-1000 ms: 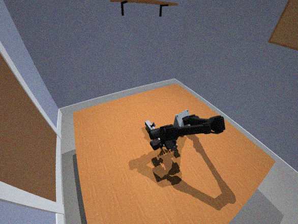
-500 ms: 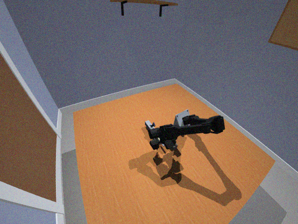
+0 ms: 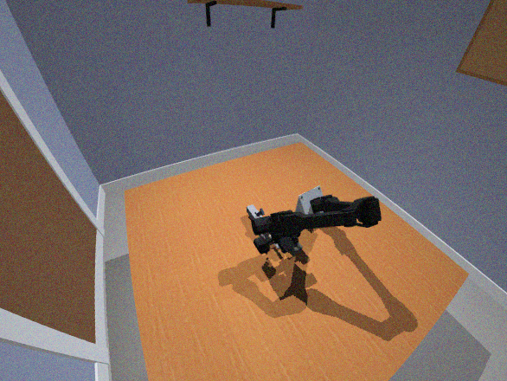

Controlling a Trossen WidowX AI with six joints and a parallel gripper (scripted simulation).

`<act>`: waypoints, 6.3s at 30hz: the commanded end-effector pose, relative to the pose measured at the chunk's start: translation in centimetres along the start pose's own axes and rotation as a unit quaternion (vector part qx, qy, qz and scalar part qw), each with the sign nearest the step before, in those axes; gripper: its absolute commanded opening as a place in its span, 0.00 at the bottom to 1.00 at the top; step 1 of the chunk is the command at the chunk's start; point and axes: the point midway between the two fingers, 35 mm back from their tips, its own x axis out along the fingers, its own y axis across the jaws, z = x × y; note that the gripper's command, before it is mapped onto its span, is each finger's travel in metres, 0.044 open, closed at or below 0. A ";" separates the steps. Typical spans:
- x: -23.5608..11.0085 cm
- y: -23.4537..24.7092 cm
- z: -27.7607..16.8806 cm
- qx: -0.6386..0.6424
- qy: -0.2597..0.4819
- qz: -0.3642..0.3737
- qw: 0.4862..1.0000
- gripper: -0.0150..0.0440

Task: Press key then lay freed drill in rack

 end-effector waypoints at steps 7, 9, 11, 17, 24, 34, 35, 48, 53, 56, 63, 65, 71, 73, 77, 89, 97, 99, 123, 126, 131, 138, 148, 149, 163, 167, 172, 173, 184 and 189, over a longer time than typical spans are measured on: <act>0.3 0.1 -0.4 0.001 0.000 0.002 1.000 1.00; 0.3 0.1 -0.5 0.001 0.000 0.002 1.000 1.00; 0.3 0.1 -0.5 0.001 0.000 0.002 1.000 1.00; 0.5 0.1 -0.7 0.001 0.000 0.002 1.000 1.00; 0.6 0.2 -0.8 0.001 0.000 0.002 1.000 1.00; 0.4 0.1 -0.6 0.000 0.000 0.000 1.000 0.56; 0.4 0.1 -0.6 0.000 0.000 0.000 1.000 0.51; 0.3 0.2 -0.7 0.001 0.000 0.002 1.000 0.25; 0.1 0.3 -0.7 0.001 0.000 0.002 1.000 0.25; 0.0 0.3 -0.7 0.001 0.000 0.002 1.000 0.25; 0.1 0.3 0.1 0.001 0.000 0.002 1.000 0.25; 0.1 0.3 0.3 0.001 0.000 0.002 1.000 0.25; 0.0 0.2 1.0 0.001 0.000 0.002 1.000 0.25; 0.0 0.2 1.3 0.001 0.000 0.002 1.000 0.25; -0.1 0.2 2.0 0.001 0.000 0.002 1.000 0.25; -0.3 0.1 3.5 0.001 0.000 0.002 1.000 0.25; -0.4 0.1 4.8 0.001 -0.001 0.002 1.000 0.25; -0.4 0.1 5.1 0.001 -0.001 0.002 1.000 0.25; -1.3 0.3 5.7 0.001 -0.001 0.002 1.000 0.25; -1.5 0.4 5.6 0.001 -0.001 0.002 1.000 0.25; -1.7 0.5 5.6 0.001 -0.001 0.002 1.000 0.25; -2.1 0.5 5.5 0.001 0.000 0.002 1.000 0.25; -2.6 0.6 5.5 0.001 0.000 0.002 1.000 0.25; -2.7 0.6 5.5 0.001 0.000 0.002 1.000 0.25; -3.4 0.7 5.5 0.001 0.000 0.003 1.000 0.25; -3.6 0.7 5.5 0.001 0.000 0.003 1.000 0.25; -3.8 0.7 5.6 0.001 0.000 0.003 1.000 0.25; -3.9 0.7 5.6 0.001 0.000 0.003 1.000 0.25; -4.3 0.7 5.6 0.001 0.000 0.003 1.000 0.25; -4.5 0.6 5.7 0.001 0.000 0.003 1.000 0.25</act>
